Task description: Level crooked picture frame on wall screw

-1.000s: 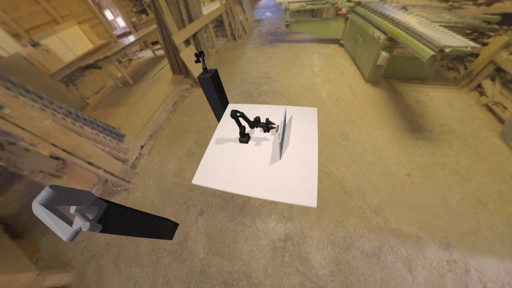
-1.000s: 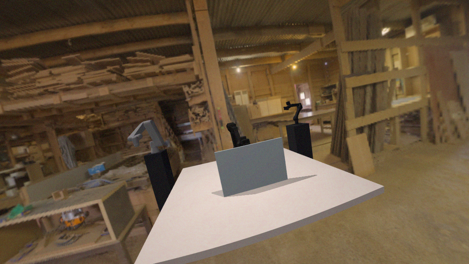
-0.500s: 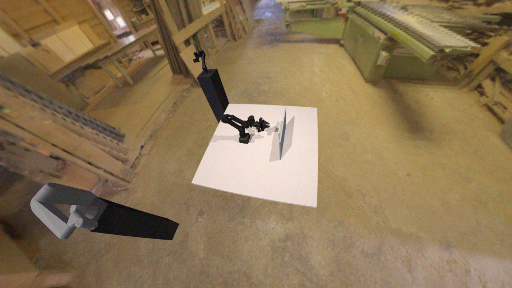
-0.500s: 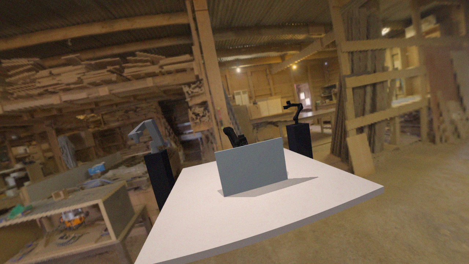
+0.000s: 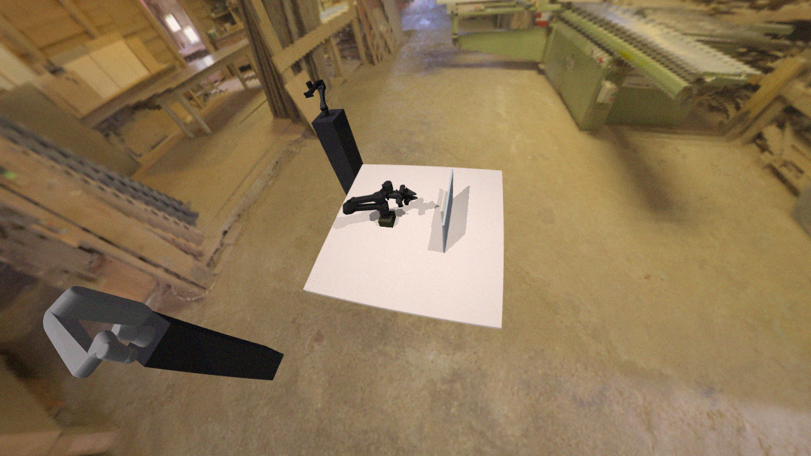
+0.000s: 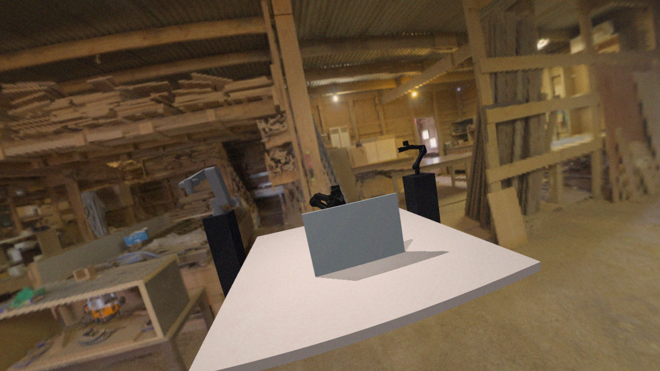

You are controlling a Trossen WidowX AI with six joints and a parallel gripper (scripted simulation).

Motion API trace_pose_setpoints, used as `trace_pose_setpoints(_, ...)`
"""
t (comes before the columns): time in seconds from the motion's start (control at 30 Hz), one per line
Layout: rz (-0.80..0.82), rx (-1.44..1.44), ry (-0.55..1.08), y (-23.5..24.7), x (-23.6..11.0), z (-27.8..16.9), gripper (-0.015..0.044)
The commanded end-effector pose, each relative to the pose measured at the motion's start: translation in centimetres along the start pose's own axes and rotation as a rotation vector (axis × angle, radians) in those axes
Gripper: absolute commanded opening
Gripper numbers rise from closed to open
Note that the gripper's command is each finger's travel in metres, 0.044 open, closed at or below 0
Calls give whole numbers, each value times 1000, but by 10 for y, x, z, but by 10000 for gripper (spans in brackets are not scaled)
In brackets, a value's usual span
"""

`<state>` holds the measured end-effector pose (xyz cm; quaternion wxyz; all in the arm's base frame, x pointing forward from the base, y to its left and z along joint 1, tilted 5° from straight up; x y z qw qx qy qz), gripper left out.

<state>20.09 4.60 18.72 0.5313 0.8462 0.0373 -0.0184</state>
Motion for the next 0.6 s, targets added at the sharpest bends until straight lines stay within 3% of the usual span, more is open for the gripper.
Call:
trace_pose_setpoints(0.0, 1, 21, -2, 1, -13, 4, 260)
trace_pose_setpoints(0.57, 1, 22, -2, 1, -14, 4, 260)
Point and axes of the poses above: the point midway between the two fingers, 35 mm back from their tips, its own x axis out along the fingers, its own y axis across the jaws, z = x × y, the point moved 3 cm from there along -x, back along the fingers, and after that the axes turned 12 degrees about x, right-handed, at the moved point
